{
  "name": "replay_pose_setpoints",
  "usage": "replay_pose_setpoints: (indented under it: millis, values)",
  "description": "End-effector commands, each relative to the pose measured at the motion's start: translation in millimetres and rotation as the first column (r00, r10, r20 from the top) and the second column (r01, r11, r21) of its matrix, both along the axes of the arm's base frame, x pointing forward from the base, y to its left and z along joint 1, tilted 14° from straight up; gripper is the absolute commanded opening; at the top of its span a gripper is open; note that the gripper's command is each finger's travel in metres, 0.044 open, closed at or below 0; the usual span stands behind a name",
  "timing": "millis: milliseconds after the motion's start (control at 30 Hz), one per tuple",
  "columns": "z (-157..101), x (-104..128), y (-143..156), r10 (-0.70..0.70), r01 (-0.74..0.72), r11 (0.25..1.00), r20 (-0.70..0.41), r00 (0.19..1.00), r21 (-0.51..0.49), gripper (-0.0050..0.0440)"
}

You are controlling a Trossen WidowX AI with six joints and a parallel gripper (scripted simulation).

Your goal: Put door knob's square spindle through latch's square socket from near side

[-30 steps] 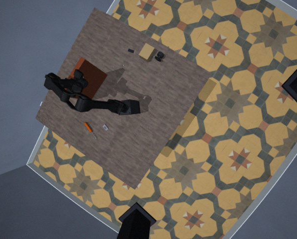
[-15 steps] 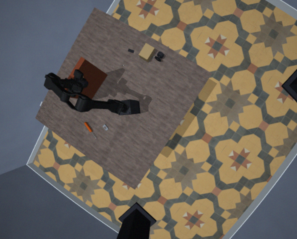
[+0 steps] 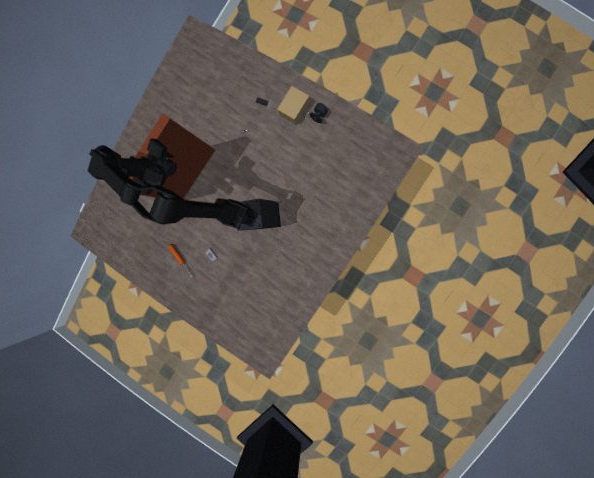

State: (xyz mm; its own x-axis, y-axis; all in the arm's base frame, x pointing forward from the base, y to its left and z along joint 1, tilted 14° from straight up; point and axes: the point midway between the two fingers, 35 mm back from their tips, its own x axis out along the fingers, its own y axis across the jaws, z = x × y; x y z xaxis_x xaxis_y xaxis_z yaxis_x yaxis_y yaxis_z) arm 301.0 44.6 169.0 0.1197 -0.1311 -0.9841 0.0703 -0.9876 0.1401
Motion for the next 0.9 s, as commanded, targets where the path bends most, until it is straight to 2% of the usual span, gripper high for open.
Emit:
replay_pose_setpoints:
  millis: [0,167,433,567,867]
  values:
    - [-0.1,0.0,0.0,0.0,0.0,1.0,0.001,1.0,0.0,0.044]
    - [-4.2,-22.4,-2.3,0.0,0.0,1.0,0.0,1.0,0.0,0.044]
    - [-8.4,-46.3,-4.7,0.0,0.0,1.0,0.0,1.0,0.0,0.044]
    - [-9.0,-49.8,-5.1,0.0,0.0,1.0,0.0,1.0,0.0,0.044]
    - [-14.6,-81.4,-8.3,0.0,0.0,1.0,0.0,1.0,0.0,0.044]
